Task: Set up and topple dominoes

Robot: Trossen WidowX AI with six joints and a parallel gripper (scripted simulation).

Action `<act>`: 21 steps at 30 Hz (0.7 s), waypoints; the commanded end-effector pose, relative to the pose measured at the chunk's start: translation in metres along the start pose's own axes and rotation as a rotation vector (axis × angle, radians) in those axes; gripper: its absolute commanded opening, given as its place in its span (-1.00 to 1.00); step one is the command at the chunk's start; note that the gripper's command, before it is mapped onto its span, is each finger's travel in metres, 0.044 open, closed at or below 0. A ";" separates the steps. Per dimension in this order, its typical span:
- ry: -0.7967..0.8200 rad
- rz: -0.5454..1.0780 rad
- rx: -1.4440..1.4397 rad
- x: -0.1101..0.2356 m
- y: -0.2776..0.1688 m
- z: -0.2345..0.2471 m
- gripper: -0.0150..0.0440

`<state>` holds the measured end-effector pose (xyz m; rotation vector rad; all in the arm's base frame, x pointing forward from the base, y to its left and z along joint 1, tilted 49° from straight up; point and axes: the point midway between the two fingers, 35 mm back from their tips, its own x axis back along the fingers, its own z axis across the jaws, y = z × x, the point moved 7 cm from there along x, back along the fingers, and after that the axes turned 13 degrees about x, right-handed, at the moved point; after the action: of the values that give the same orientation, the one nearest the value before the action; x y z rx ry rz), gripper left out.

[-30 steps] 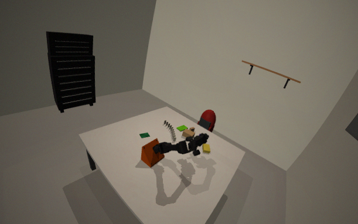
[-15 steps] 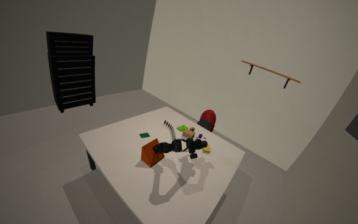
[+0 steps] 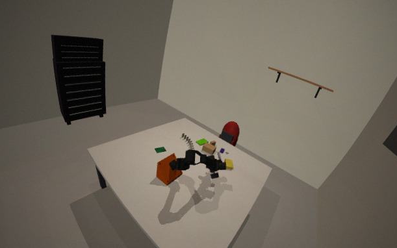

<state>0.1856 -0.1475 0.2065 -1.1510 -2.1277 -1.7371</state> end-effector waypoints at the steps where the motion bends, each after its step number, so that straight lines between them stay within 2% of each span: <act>1: -0.004 -0.082 0.025 0.003 -0.005 -0.003 -0.40; 21: -0.129 -0.519 0.312 0.030 -0.031 -0.014 -0.40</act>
<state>0.1458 -0.1515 0.2057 -0.7303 -2.7660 -1.5081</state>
